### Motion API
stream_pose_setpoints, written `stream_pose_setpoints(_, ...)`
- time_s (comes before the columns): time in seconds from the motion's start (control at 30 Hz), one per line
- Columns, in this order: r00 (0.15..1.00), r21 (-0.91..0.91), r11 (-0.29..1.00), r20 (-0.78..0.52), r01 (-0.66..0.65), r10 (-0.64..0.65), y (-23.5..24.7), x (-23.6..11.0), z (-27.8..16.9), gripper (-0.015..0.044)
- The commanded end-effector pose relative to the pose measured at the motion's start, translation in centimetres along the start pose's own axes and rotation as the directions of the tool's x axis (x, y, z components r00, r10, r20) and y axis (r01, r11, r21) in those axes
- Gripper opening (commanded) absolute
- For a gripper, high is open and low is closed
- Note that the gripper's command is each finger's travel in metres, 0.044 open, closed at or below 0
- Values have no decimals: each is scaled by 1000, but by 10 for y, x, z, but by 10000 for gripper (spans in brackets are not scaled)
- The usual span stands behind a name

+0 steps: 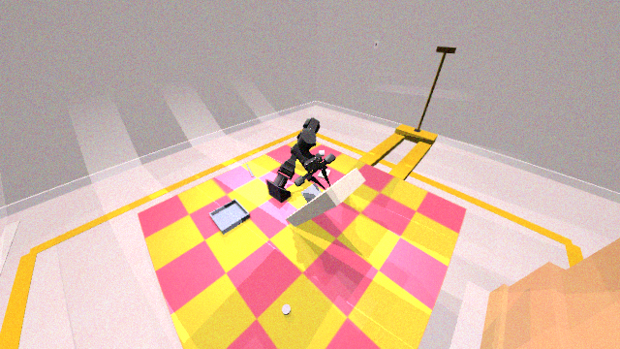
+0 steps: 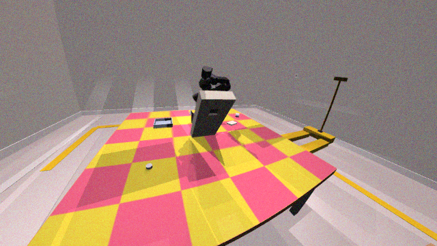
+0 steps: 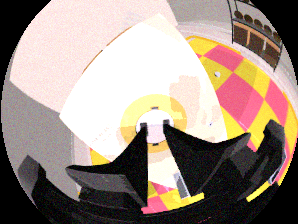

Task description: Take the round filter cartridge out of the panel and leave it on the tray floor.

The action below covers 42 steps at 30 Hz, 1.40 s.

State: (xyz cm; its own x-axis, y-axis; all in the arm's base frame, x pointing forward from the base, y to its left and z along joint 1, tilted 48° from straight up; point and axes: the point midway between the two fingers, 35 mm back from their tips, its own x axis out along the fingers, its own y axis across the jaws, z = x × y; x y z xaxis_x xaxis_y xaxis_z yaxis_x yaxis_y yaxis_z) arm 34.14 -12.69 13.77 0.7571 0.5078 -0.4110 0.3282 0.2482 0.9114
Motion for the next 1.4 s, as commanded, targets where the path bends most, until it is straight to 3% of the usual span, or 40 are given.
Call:
stream_pose_setpoints(0.0,1000,2,1000,4,3,-3,-1,1,1,99)
stream_pose_setpoints(1.37,1000,1,1000,4,2,-2,-2,14,-1,99)
